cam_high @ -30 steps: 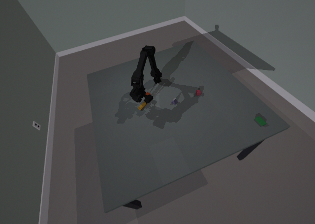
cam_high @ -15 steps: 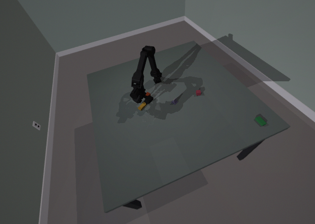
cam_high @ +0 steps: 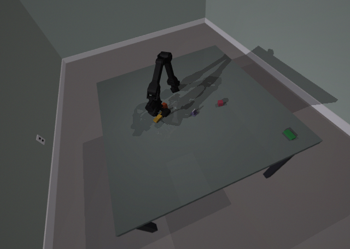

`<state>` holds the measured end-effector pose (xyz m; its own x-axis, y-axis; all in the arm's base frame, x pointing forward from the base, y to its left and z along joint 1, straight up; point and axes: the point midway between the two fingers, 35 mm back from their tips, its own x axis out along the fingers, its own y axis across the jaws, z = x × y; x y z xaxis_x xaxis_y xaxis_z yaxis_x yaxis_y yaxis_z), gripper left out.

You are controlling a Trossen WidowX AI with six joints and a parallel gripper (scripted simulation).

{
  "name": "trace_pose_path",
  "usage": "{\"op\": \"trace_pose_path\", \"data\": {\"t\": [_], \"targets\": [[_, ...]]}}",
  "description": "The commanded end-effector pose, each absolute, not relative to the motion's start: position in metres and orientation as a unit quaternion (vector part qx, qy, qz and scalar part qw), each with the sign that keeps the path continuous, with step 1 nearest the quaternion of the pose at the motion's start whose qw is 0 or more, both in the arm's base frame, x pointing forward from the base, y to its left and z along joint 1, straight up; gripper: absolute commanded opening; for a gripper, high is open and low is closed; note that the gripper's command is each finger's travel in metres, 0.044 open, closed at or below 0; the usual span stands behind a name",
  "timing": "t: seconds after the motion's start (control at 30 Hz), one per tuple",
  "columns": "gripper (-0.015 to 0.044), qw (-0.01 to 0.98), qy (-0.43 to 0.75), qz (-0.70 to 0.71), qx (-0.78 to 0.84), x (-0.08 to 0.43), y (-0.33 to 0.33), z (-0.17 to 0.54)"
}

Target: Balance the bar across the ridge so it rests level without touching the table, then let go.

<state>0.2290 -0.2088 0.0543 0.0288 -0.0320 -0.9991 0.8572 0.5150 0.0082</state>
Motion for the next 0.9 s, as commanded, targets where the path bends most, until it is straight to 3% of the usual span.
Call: {"op": "trace_pose_path", "data": {"t": [0.0, 0.53, 0.77, 0.87], "targets": [[0.0315, 0.626, 0.606, -0.349, 0.345, 0.2275, -0.2066, 0.0479], [0.0315, 0.626, 0.606, -0.349, 0.345, 0.2275, -0.2066, 0.0479], [0.0131, 0.626, 0.604, -0.352, 0.344, 0.2278, -0.2076, 0.0499], [0.0111, 0.626, 0.604, -0.352, 0.344, 0.2278, -0.2076, 0.0499]]}}
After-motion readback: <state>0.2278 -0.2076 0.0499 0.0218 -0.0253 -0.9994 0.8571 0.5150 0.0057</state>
